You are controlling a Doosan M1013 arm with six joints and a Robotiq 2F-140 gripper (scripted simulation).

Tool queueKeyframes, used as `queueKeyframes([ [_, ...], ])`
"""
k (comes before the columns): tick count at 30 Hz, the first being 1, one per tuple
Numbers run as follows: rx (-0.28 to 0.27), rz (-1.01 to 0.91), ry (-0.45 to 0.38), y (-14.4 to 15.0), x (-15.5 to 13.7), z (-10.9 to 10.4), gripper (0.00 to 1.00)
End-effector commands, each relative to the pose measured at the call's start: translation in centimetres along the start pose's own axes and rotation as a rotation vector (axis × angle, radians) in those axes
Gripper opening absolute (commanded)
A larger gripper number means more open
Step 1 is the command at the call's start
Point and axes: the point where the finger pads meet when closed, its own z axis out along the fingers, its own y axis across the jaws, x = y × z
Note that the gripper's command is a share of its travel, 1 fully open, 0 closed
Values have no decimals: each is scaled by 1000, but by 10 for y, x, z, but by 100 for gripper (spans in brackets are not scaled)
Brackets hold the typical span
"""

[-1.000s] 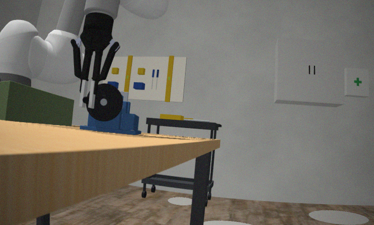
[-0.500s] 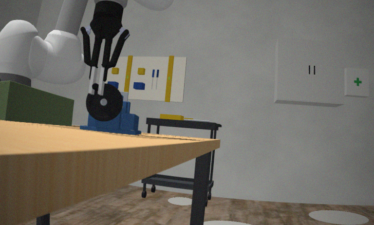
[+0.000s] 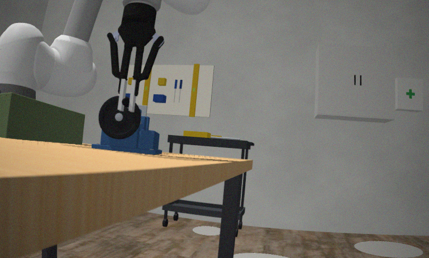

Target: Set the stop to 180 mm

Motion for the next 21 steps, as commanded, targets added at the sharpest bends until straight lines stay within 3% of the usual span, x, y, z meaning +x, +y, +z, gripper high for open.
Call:
queueKeyframes([
  [1,0,-1,0,-5,0,4,4],
  [21,0,-1,0,-14,0,37,4],
])
